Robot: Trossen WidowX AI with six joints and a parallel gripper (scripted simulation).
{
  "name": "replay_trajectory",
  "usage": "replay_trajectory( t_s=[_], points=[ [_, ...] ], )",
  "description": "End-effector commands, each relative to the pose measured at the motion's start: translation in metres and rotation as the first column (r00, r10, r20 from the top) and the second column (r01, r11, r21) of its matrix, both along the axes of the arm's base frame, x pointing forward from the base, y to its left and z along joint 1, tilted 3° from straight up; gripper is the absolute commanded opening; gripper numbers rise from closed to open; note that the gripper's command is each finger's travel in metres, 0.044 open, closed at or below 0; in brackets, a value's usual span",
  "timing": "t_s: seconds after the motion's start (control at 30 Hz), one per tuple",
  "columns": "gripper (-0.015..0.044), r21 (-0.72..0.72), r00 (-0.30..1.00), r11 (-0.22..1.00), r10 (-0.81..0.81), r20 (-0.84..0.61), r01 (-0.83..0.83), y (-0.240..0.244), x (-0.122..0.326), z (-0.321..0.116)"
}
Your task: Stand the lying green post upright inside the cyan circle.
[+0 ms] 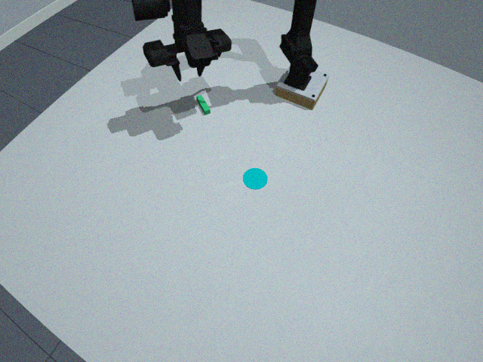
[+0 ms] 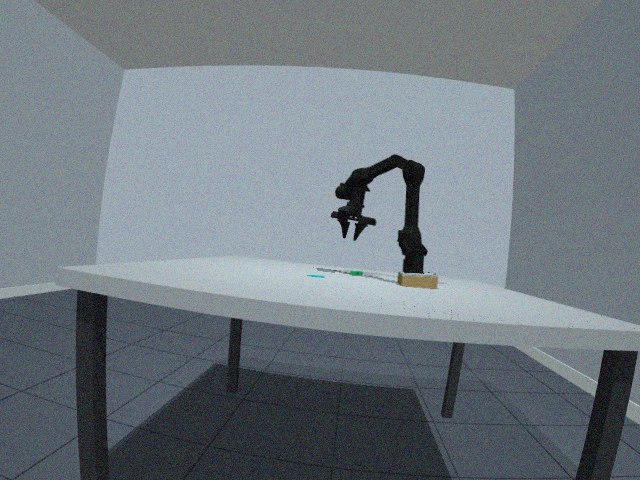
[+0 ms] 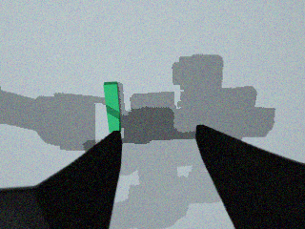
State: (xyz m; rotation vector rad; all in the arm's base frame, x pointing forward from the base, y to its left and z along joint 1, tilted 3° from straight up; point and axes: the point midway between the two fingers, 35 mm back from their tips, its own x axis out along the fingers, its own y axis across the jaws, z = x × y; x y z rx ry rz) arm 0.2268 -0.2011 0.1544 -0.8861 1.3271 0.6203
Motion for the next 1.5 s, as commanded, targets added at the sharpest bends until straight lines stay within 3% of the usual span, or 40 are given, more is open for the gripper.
replay_trajectory(
  t_s=[0.0, 0.23, 0.6, 0.77, 1.03, 1.47],
  points=[
    [0.0233, 0.063, 0.996, 0.998, -0.022, -0.09, 0.027, 0.009, -0.027, -0.016],
    [0.0233, 0.066, 0.995, 0.997, -0.023, -0.094, 0.029, 0.009, -0.027, -0.023],
    [0.0233, 0.066, 0.995, 0.997, -0.023, -0.094, 0.029, 0.005, -0.019, -0.129],
    [0.0233, 0.066, 0.995, 0.997, -0.023, -0.094, 0.029, 0.006, -0.02, -0.135],
    [0.0023, 0.066, 0.995, 0.997, -0.023, -0.094, 0.029, 0.006, -0.02, -0.135],
    [0.0023, 0.066, 0.995, 0.997, -0.023, -0.093, 0.029, 0.003, -0.018, -0.113]
  ],
)
